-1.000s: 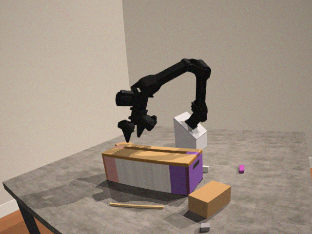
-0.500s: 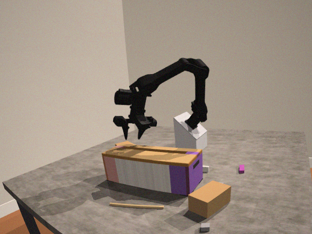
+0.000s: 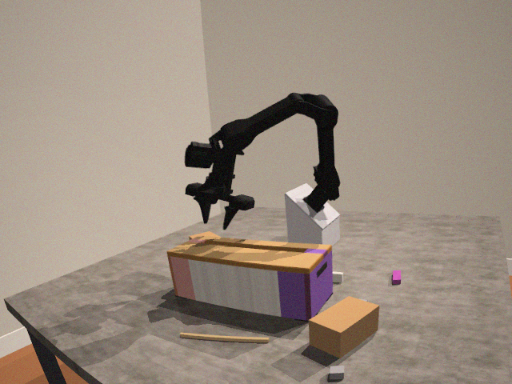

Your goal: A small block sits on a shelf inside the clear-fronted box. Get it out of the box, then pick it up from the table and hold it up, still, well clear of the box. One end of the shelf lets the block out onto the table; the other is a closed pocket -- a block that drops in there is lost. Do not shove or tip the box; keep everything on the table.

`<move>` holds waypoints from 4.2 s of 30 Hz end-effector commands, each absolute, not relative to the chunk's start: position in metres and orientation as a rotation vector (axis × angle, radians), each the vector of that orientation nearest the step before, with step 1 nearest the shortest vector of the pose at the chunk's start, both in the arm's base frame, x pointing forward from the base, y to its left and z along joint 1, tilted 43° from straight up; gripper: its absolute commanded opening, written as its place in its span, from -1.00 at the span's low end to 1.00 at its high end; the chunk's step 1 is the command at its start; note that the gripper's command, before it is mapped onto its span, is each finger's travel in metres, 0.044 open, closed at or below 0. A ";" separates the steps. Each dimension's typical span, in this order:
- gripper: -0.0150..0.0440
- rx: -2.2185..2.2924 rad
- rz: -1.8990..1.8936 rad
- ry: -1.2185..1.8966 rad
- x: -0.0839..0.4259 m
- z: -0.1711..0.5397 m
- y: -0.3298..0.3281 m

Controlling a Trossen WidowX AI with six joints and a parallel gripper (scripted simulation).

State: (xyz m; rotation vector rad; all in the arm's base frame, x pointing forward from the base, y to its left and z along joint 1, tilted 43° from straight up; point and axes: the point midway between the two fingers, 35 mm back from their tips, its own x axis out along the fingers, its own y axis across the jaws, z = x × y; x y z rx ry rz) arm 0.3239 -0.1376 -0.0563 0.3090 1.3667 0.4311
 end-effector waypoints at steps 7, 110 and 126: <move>0.47 1.497 -0.411 1.429 0.309 -0.070 -0.151; 0.39 3.079 -1.916 0.824 0.296 -0.195 -0.069; -0.49 3.075 -1.913 0.818 0.297 -0.171 -0.094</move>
